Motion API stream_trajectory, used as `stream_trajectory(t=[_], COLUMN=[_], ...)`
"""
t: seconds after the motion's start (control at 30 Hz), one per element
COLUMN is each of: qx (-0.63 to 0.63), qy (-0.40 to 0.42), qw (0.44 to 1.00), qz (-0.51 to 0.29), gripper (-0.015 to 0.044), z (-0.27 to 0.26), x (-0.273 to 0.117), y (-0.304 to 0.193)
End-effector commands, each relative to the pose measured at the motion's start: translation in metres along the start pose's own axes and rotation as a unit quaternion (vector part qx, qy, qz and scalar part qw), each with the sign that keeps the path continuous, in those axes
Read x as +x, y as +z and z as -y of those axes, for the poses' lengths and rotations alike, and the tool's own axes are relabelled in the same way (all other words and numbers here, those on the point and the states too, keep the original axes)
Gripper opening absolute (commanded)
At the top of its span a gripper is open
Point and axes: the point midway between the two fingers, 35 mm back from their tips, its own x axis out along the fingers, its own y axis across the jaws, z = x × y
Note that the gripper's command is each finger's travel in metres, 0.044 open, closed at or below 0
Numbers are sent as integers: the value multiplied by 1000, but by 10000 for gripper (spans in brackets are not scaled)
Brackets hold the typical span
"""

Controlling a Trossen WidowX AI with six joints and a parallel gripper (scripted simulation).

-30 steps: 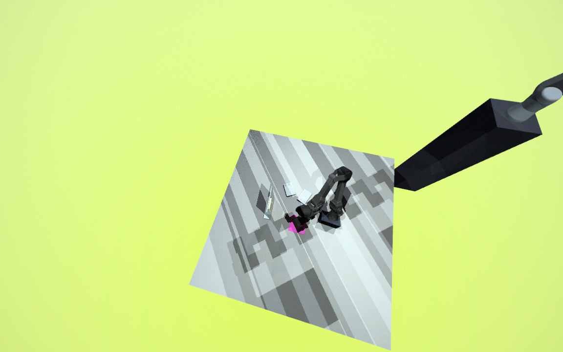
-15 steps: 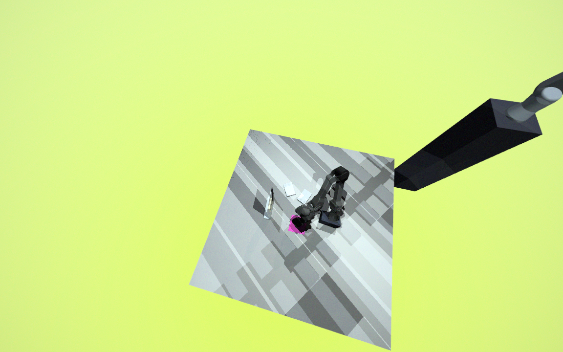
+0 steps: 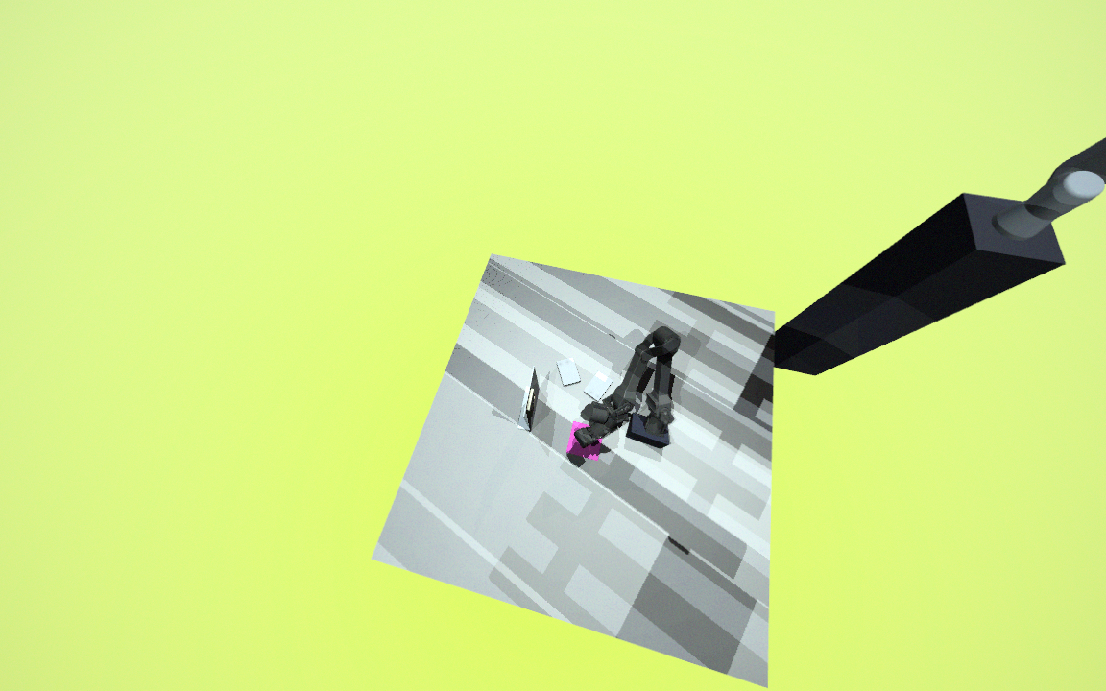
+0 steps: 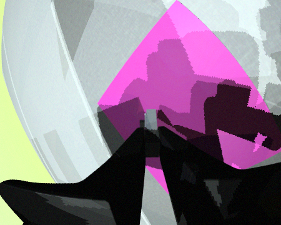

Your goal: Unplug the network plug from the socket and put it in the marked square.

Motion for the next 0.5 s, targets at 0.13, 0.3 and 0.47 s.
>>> stream_trajectory(t=[0.13, 0.3, 0.47], qx=[-3, -3, -1], qy=[0, 0, -1], qw=[1000, 1000, 1000], qz=[-2, -2, 0], gripper=[0, 0, 0], z=[5, 6, 6], x=[5, 6, 5], y=[-1, 0, 0])
